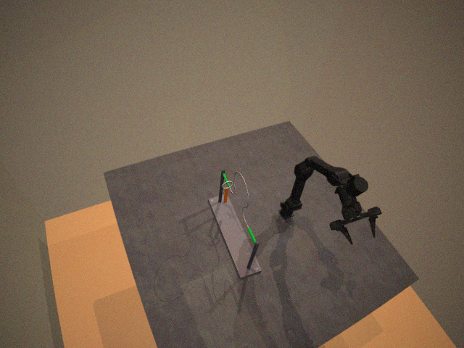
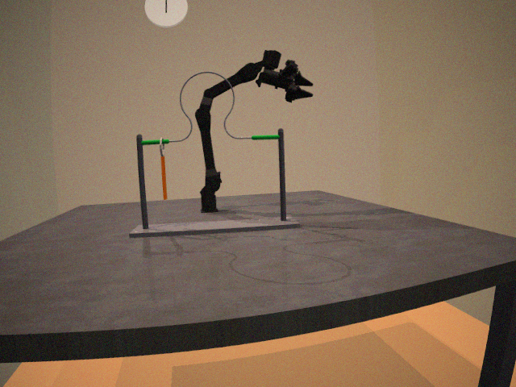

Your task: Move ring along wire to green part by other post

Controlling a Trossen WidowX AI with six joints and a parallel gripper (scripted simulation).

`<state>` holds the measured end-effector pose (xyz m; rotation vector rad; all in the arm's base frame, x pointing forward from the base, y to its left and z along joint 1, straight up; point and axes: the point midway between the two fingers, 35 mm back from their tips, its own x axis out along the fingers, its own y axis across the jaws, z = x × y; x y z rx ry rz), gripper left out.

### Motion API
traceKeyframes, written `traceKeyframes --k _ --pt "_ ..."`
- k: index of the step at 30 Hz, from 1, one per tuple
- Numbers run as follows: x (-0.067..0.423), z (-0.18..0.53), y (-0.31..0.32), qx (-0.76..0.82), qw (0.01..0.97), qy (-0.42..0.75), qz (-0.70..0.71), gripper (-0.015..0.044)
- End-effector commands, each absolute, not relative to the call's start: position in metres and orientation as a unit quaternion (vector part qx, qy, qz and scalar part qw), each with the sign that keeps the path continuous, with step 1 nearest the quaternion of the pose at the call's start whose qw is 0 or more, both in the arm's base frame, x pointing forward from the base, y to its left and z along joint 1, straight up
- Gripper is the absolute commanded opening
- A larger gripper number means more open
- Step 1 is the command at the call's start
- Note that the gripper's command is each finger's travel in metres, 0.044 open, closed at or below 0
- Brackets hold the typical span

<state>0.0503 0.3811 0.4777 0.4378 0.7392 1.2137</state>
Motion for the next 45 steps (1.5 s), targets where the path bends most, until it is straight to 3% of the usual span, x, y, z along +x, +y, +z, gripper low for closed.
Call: traceKeyframes --k 1,9,27,45 --pt "0.051 0.477 0.381 0.199 0.736 0.336 0.552 0.0374" --pt "0.089 0.449 0.387 0.173 0.760 0.327 0.535 0.0164" --pt "0.182 0.320 0.374 0.043 0.798 0.342 0.494 0.0160" --pt "0.239 0.181 0.305 -0.057 0.794 0.387 0.466 0.0160"
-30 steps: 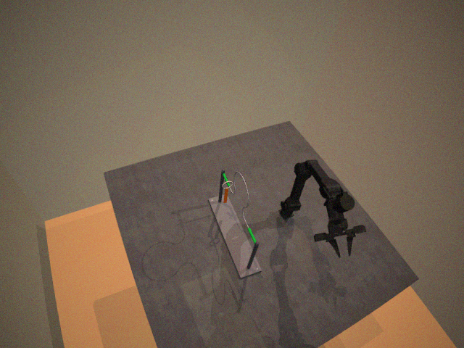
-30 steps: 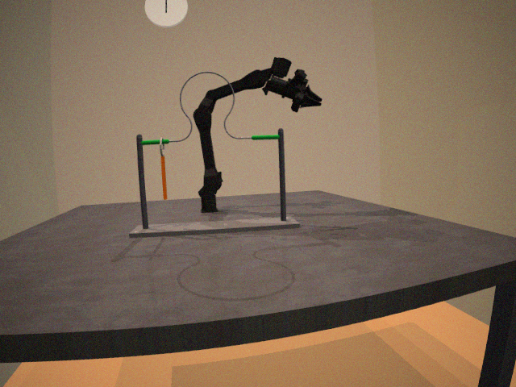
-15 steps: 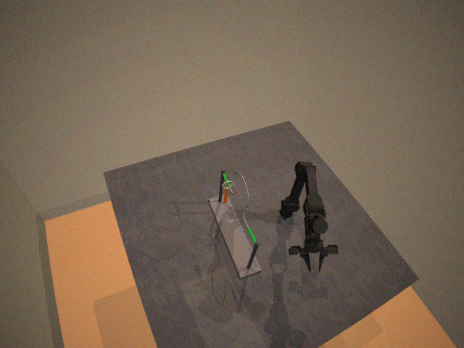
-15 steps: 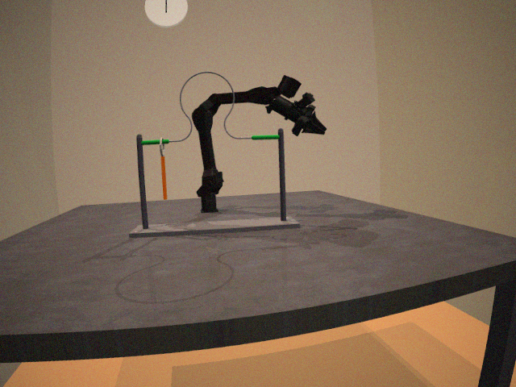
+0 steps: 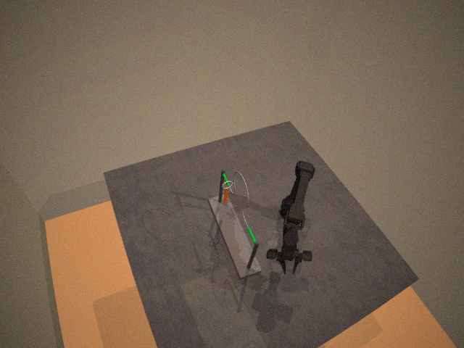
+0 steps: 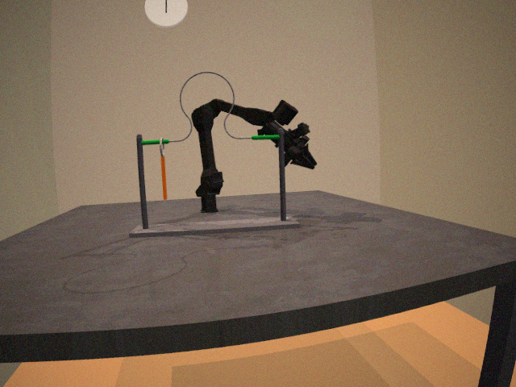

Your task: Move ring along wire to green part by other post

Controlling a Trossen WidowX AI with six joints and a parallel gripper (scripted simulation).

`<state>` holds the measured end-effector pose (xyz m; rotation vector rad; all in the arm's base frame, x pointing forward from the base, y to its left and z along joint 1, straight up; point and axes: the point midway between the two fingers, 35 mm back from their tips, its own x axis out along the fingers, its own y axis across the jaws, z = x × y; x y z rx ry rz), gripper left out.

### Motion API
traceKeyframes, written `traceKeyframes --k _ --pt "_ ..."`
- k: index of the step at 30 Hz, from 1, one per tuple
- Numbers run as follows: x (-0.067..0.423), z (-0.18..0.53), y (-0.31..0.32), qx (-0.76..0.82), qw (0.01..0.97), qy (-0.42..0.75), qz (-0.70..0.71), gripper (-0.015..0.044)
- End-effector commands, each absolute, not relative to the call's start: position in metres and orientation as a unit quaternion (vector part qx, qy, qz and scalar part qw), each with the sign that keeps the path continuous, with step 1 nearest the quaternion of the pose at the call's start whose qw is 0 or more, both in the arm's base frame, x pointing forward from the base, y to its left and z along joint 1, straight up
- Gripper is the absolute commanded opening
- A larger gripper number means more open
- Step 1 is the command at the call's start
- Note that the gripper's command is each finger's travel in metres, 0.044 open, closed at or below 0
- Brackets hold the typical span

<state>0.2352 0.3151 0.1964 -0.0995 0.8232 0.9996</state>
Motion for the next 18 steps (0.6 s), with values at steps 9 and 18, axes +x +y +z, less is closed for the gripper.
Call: traceKeyframes --k 9,18 --pt "0.246 0.118 0.257 -0.085 0.782 0.412 0.459 0.0160" --pt "0.286 0.093 0.189 -0.038 0.824 0.412 0.387 0.0160"
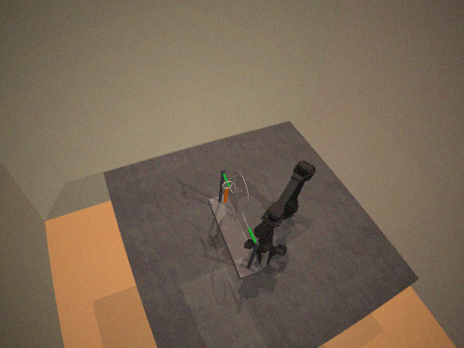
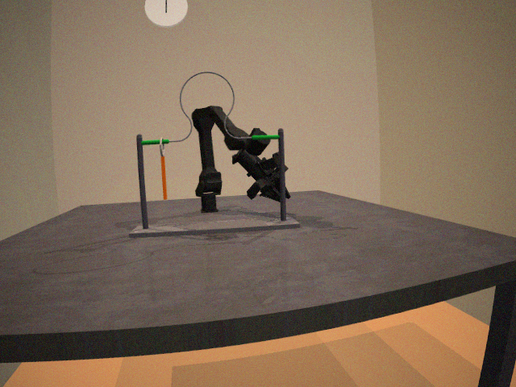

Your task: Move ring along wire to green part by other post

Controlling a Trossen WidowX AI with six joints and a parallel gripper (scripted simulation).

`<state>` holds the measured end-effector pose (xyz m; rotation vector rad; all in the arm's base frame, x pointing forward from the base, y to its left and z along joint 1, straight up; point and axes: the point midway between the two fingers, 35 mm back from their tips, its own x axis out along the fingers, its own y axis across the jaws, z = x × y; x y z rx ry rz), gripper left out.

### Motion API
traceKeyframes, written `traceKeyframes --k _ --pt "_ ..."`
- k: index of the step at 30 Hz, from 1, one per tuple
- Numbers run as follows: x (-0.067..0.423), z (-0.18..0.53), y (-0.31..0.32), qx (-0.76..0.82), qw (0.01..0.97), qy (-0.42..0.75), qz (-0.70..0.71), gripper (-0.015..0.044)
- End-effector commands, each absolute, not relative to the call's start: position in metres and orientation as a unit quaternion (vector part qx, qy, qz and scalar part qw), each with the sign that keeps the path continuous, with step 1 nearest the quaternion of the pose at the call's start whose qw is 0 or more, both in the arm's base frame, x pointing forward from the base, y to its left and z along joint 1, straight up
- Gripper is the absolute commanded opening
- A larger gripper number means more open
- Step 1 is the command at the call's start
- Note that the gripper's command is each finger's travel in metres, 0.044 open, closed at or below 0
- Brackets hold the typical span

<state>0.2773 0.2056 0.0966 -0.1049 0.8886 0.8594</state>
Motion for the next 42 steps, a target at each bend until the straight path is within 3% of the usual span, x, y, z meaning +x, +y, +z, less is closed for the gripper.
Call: traceKeyframes --k 1,18,42 --pt "0.290 0.091 0.181 -0.031 0.829 0.411 0.377 0.0160" --pt "0.315 0.075 0.042 0.071 0.901 0.355 0.237 0.0160" --pt "0.249 0.080 -0.096 0.087 0.974 0.191 0.080 0.0160"
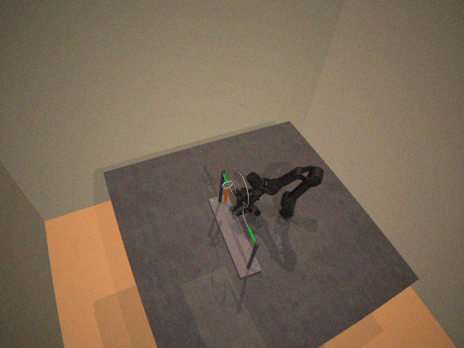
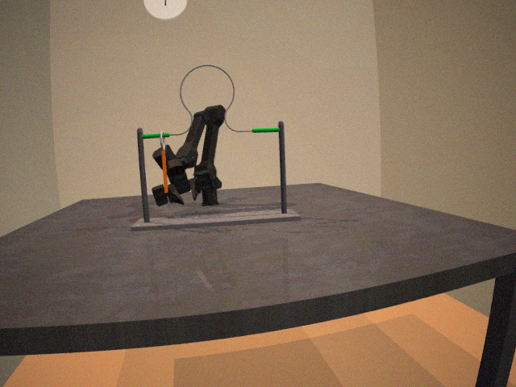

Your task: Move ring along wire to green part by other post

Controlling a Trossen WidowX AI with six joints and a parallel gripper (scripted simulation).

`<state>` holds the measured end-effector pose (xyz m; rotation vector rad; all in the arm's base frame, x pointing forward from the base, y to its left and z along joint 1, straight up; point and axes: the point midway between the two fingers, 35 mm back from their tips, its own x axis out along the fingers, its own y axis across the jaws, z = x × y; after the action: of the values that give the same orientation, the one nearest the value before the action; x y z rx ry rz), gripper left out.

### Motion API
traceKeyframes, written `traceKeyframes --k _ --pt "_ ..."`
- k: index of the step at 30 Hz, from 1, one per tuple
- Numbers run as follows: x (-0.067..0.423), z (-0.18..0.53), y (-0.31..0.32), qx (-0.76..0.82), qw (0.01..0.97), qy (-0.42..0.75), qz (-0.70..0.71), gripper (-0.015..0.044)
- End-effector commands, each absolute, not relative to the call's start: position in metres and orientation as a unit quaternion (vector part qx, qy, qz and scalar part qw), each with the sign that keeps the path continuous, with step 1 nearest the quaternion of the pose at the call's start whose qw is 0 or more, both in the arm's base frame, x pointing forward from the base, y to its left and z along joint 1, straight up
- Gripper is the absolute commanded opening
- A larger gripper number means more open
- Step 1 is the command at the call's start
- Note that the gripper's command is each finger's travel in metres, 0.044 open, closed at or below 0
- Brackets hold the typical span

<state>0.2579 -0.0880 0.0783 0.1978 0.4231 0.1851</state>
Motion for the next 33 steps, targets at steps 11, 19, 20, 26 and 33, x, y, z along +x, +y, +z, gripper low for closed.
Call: traceKeyframes --k 11,19,20,26,33 --pt "0.201 0.086 -0.127 0.031 0.993 0.116 -0.002 0.0160" --pt "0.186 0.089 -0.132 0.001 0.995 0.094 -0.035 0.0160" --pt "0.187 0.090 -0.133 0.001 0.995 0.095 -0.035 0.0160" --pt "0.209 0.106 -0.137 -0.003 0.995 0.097 -0.038 0.0160" --pt "0.234 0.130 -0.135 -0.002 0.996 0.083 -0.044 0.0160"
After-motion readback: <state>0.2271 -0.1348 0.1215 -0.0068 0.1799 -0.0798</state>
